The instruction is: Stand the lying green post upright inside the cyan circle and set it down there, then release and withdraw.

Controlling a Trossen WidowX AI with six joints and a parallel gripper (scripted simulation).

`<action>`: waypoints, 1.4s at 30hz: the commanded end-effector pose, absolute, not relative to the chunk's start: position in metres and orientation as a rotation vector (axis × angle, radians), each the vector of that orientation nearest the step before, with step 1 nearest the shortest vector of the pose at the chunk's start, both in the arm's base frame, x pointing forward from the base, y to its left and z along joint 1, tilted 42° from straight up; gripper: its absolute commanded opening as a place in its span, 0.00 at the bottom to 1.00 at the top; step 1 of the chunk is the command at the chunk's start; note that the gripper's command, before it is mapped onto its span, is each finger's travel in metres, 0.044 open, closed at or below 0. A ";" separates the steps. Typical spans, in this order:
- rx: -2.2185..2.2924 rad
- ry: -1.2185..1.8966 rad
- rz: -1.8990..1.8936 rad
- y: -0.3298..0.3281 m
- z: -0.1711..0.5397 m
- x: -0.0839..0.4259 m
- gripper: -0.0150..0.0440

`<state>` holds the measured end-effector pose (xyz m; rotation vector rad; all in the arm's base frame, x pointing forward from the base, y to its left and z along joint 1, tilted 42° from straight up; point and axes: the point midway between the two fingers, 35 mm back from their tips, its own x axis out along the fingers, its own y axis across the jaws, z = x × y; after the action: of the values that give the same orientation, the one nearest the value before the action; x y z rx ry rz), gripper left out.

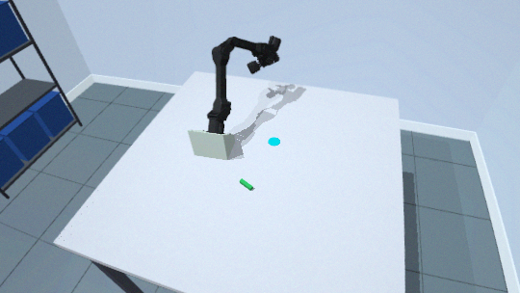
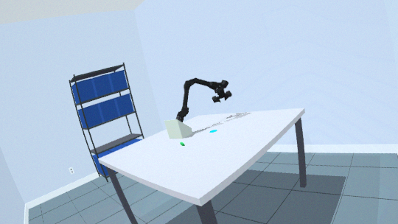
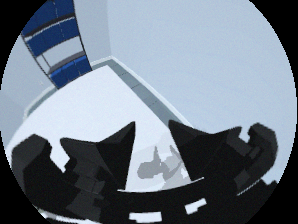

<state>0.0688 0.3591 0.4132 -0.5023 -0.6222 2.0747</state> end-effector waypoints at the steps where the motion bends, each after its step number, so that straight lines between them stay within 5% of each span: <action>1: -0.513 -0.459 2.004 0.364 0.389 0.110 0.65; 24: -0.439 0.262 1.562 0.300 0.256 0.307 0.65; 42: -0.243 0.733 1.177 0.170 0.148 0.396 0.65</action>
<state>0.3860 0.1982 0.1693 -0.2934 0.6411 1.2549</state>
